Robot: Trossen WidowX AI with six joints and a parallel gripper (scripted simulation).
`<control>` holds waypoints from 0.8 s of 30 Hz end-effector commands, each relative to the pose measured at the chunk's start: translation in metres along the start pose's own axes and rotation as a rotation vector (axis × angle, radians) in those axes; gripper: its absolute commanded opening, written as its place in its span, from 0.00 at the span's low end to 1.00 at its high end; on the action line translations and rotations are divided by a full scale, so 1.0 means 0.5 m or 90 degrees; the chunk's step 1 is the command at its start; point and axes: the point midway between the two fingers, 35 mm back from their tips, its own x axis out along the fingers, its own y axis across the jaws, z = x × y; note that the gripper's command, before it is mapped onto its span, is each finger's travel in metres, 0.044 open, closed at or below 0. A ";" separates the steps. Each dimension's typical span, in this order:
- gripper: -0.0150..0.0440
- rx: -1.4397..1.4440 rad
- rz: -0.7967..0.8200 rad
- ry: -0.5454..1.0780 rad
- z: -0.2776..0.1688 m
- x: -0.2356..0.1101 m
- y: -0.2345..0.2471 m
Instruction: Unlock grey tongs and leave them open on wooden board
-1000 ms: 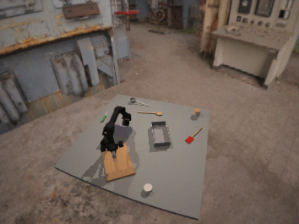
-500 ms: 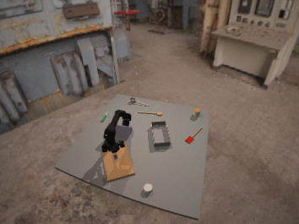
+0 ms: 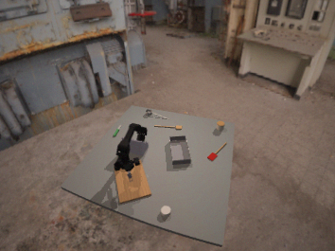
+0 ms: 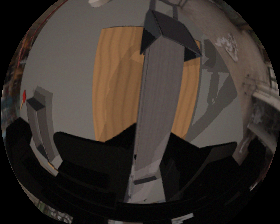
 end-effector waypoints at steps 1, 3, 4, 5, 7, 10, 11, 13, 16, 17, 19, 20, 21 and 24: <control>0.00 -0.001 -0.003 0.000 0.001 0.011 -0.001; 0.00 -0.001 -0.004 0.000 0.002 0.017 -0.002; 0.00 -0.001 -0.004 0.000 0.002 0.021 -0.002; 0.00 -0.001 -0.004 -0.001 0.002 0.024 -0.002; 0.00 -0.001 -0.005 -0.001 0.003 0.030 -0.002; 0.00 -0.001 -0.005 -0.001 0.004 0.040 -0.003; 0.00 -0.001 -0.006 -0.001 0.004 0.043 -0.003; 0.00 -0.001 -0.006 -0.002 0.004 0.050 -0.003; 0.00 -0.002 -0.007 -0.002 0.004 0.060 -0.003; 0.00 -0.002 -0.007 -0.002 0.004 0.063 -0.004; 0.00 -0.002 -0.007 -0.003 0.004 0.069 -0.004; 0.00 -0.002 -0.008 -0.003 0.004 0.073 -0.004; 0.00 -0.002 -0.008 -0.003 0.004 0.076 -0.004; 0.00 -0.002 -0.009 -0.003 0.004 0.086 -0.004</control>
